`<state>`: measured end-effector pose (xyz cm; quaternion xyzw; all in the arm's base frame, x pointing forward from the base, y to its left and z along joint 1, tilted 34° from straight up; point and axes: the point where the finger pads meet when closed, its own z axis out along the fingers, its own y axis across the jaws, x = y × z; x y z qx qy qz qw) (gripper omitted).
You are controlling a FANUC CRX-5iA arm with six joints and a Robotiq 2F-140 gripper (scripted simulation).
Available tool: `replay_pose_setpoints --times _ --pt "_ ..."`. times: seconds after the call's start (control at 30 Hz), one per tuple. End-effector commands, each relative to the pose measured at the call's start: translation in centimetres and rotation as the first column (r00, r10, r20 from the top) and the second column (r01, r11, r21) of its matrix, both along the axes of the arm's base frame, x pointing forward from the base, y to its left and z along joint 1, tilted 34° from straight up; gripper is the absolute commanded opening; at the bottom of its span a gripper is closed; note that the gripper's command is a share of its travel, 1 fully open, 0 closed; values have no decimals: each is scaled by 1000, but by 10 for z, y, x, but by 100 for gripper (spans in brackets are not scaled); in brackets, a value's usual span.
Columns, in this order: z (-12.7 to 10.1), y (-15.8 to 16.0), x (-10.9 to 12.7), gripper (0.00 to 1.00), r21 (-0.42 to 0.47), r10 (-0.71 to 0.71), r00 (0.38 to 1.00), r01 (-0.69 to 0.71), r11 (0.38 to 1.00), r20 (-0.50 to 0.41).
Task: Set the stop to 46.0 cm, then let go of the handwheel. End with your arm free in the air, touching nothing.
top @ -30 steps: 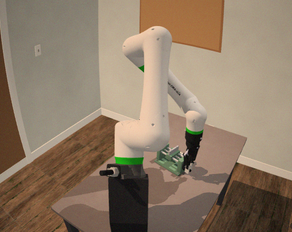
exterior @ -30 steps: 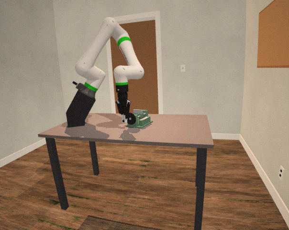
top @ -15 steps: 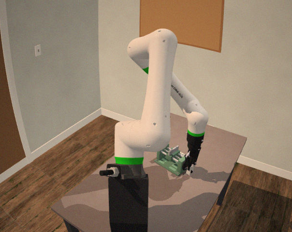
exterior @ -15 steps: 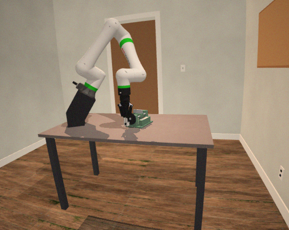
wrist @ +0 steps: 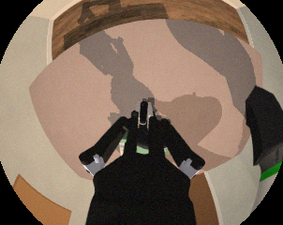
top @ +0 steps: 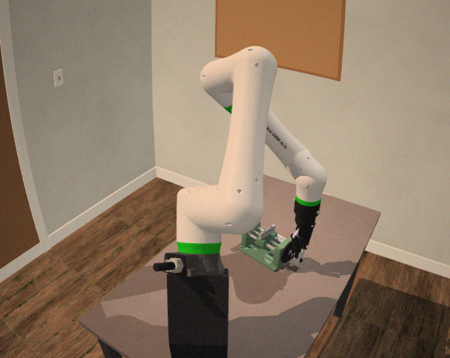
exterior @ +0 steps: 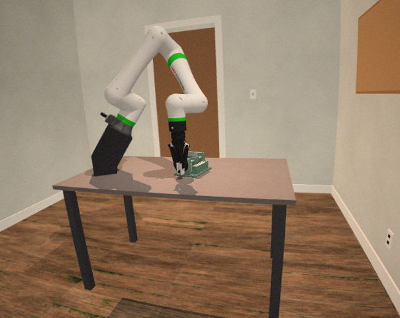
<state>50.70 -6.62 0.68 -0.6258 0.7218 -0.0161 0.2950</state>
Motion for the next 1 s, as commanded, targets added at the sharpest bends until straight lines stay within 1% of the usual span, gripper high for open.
replay_pose_setpoints --times 0.0,0.03,0.2,0.43,0.6,0.97 --pt "5 -3 3 4 0 0 1000 0 1000 0" --pt "5 -3 3 4 0 0 1000 0 1000 0" --pt "22 -10 4 4 0 0 1000 0 1000 0" --pt "37 -17 -4 4 0 0 1000 0 1000 0" --pt "42 -18 -9 4 0 0 1000 0 1000 0" --pt "49 -20 -31 4 0 0 1000 0 1000 0"
